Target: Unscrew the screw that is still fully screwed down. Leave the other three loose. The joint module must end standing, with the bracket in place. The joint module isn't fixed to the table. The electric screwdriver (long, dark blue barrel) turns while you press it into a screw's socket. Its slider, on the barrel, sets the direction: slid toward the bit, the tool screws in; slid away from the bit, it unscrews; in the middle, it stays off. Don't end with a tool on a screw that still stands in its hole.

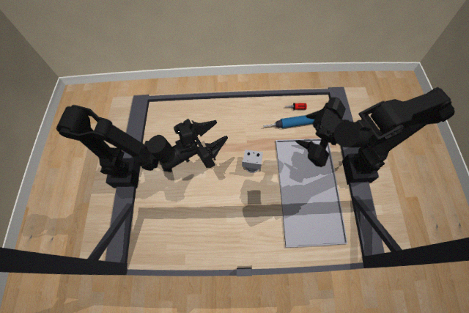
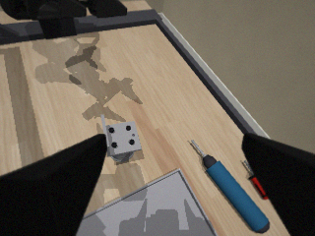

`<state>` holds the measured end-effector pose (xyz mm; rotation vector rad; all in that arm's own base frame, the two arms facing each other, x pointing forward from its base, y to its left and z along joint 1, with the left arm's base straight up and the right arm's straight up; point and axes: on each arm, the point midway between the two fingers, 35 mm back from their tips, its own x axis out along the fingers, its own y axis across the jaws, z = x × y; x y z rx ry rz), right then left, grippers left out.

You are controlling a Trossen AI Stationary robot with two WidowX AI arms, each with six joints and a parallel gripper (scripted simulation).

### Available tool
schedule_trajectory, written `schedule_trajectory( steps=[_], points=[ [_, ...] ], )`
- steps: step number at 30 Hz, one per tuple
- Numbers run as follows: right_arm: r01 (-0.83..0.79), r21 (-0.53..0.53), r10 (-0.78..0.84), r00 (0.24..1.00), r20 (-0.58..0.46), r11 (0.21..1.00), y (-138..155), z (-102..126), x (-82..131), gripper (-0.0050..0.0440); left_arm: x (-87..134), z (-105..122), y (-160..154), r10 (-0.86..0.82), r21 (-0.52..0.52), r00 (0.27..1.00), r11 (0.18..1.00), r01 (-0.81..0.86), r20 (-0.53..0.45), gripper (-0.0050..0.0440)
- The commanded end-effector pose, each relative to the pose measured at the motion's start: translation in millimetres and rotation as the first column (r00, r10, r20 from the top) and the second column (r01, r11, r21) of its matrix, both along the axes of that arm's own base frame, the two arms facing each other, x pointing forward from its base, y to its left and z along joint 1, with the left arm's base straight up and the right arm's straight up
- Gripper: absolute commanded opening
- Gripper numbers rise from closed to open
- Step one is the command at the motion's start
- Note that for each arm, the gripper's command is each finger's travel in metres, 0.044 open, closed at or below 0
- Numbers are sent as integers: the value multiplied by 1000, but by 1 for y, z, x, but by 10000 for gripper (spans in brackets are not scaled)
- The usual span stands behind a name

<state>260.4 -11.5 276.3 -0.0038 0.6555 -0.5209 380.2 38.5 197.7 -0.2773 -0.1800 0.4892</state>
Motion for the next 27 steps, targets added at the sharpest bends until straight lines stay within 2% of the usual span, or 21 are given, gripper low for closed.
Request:
schedule_trajectory(
  steps=[1, 7, 15, 17, 19, 27],
  points=[
    [1, 7, -2, 1000, 22, 1000, 0, 6, 0, 400, 1, 11, 0, -2, -3, 1000, 1000, 2, 30, 400],
    [7, 10, -7, 1000, 19, 1000, -4, 0, -5, 400, -1, 4, 0, -27, 6, 1000, 1000, 27, -4, 400],
    [68, 39, -70, 997, 40, 997, -34, -41, -36, 400, 3, -35, -7, -179, 43, 958, 980, 193, -225, 400],
    [86, 48, -88, 995, 46, 995, -43, -52, -45, 400, 9, -38, -9, -218, 48, 939, 970, 239, -265, 400],
    [86, 48, -88, 995, 46, 995, -43, -52, -45, 400, 9, -38, -9, -218, 48, 939, 970, 239, -265, 400],
    [146, 80, -152, 986, 66, 986, -72, -93, -77, 400, 17, -86, -16, -343, 25, 797, 913, 408, -497, 400]
  ],
)
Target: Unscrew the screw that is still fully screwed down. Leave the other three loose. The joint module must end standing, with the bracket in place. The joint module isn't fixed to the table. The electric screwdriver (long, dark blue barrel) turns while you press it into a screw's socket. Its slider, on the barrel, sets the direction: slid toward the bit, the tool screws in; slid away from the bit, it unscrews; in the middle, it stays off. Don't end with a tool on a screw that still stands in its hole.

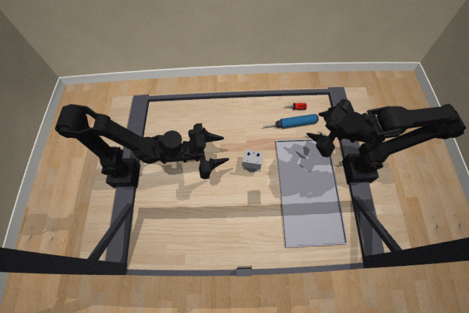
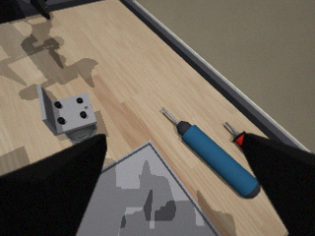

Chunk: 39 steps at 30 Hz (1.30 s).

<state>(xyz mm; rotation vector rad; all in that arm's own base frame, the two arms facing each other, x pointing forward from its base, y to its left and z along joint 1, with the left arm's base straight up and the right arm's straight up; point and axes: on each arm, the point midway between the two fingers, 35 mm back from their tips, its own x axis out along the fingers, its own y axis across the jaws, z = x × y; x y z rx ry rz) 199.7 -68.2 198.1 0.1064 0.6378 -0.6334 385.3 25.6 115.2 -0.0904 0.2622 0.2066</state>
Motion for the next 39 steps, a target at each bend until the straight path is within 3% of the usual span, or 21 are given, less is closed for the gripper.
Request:
schedule_trajectory(
  steps=[1, 6, 22, 28, 39],
  points=[
    [19, 17, -19, 999, 39, 1000, -19, -19, -19, 400, 12, -8, -3, -94, 24, 991, 995, 97, -93, 400],
    [47, 31, -49, 998, 43, 998, -31, -36, -32, 400, 14, -17, -5, -132, 30, 980, 990, 138, -146, 400],
    [101, 57, -105, 993, 61, 993, -56, -70, -58, 400, 14, -17, -6, -136, 30, 980, 989, 142, -147, 400],
    [110, 62, -114, 991, 68, 992, -62, -78, -65, 400, 8, -30, -2, -163, 27, 973, 985, 170, -163, 400],
    [115, 65, -120, 990, 71, 991, -65, -82, -68, 400, 12, -61, 31, -369, 48, 925, 926, 374, -85, 400]
  ],
)
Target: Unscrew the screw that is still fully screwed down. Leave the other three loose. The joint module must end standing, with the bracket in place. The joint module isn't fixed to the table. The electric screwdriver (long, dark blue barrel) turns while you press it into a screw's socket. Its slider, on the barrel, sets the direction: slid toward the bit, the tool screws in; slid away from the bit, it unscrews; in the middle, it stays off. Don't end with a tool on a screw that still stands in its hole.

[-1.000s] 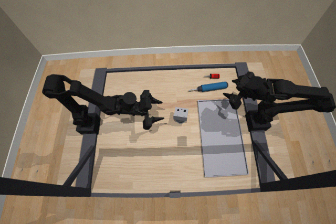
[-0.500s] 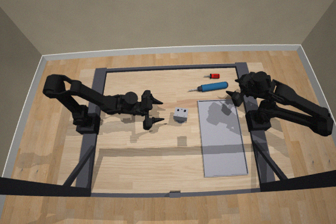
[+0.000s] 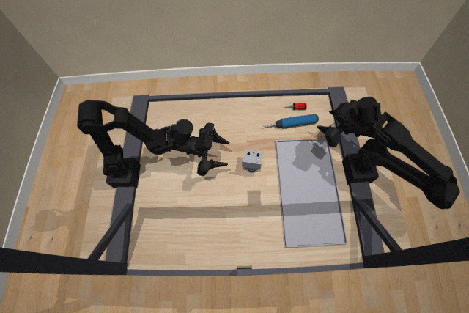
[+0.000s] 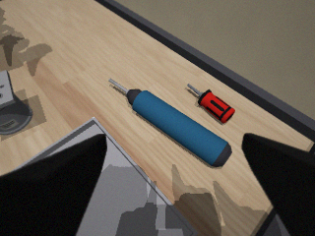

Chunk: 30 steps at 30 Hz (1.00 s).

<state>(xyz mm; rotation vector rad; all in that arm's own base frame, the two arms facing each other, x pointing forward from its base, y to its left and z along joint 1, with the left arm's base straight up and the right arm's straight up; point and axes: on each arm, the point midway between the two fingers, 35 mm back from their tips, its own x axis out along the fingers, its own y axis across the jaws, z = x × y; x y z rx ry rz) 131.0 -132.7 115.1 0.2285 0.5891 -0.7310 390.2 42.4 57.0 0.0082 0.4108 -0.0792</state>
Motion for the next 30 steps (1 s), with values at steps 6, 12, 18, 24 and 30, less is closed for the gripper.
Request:
schedule_trajectory(
  steps=[6, 12, 18, 24, 30],
  points=[
    [-11, -6, 11, 1000, 10, 1000, -1, 2, 0, 400, 7, -17, 27, -168, 8, 981, 986, 168, 92, 400],
    [4, 10, -4, 1000, 6, 1000, -2, -3, 1, 305, 6, -39, 45, -287, 13, 950, 958, 288, 124, 400],
    [89, 57, -90, 996, 19, 994, -5, -6, 5, 305, 5, -51, 55, -351, 16, 926, 936, 353, 142, 400],
    [157, 84, -162, 986, 49, 984, -8, 2, 10, 305, 5, -54, 56, -360, 15, 922, 932, 362, 143, 400],
    [273, 157, -285, 957, 58, 949, -13, -4, 16, 305, 5, -54, 56, -362, 15, 921, 931, 364, 144, 400]
  ],
)
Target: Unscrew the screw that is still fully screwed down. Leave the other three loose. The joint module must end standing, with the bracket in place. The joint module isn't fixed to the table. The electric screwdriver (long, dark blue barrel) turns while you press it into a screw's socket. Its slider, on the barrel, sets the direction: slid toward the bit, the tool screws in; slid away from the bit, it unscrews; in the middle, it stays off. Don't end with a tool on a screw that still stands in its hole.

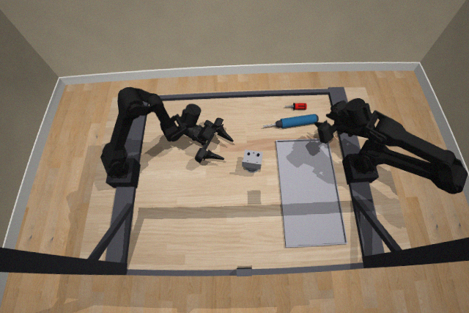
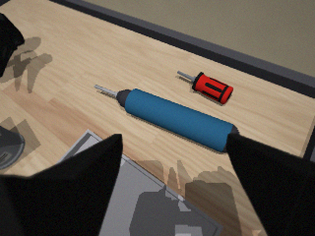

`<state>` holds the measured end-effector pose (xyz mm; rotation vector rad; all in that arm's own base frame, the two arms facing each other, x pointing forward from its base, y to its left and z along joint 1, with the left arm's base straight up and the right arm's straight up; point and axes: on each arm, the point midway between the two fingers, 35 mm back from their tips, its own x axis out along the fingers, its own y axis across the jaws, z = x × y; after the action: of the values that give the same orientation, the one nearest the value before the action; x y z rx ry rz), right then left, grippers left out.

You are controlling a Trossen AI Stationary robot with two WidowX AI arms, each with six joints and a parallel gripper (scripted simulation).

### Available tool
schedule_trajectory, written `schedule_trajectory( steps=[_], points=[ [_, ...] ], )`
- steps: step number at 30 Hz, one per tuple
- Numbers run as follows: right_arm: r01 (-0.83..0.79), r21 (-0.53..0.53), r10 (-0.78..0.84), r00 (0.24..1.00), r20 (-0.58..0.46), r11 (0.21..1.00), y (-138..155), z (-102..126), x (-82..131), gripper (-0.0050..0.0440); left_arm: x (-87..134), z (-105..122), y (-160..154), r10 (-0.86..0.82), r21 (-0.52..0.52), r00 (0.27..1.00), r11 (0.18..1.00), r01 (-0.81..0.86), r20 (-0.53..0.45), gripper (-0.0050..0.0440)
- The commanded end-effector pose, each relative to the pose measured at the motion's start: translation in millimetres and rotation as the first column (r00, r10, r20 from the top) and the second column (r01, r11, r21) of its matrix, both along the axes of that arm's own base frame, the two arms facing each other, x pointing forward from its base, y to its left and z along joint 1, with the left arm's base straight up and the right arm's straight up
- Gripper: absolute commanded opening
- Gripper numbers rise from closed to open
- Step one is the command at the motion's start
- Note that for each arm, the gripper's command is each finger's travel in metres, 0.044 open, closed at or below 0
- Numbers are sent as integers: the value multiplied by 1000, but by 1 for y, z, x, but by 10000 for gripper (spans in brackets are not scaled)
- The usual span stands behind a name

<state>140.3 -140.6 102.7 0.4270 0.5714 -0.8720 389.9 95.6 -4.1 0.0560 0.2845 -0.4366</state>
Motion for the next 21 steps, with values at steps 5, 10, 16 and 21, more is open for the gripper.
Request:
schedule_trajectory(
  steps=[5, 10, 16, 21],
  points=[
    [203, 88, -207, 978, 38, 975, -10, 3, 13, 305, 6, 9, 2, -14, 15, 999, 1000, 13, 32, 400],
    [270, 130, -277, 960, 42, 954, -13, 0, 17, 305, 5, 10, 2, -11, 16, 999, 1000, 11, 32, 400],
    [405, 220, -422, 906, 37, 887, -19, -8, 24, 305, 5, 10, 2, -11, 16, 999, 1000, 11, 32, 400],
    [514, 296, -544, 839, 22, 805, -26, -13, 29, 305, 5, 10, 2, -11, 16, 999, 1000, 11, 32, 400]
  ],
)
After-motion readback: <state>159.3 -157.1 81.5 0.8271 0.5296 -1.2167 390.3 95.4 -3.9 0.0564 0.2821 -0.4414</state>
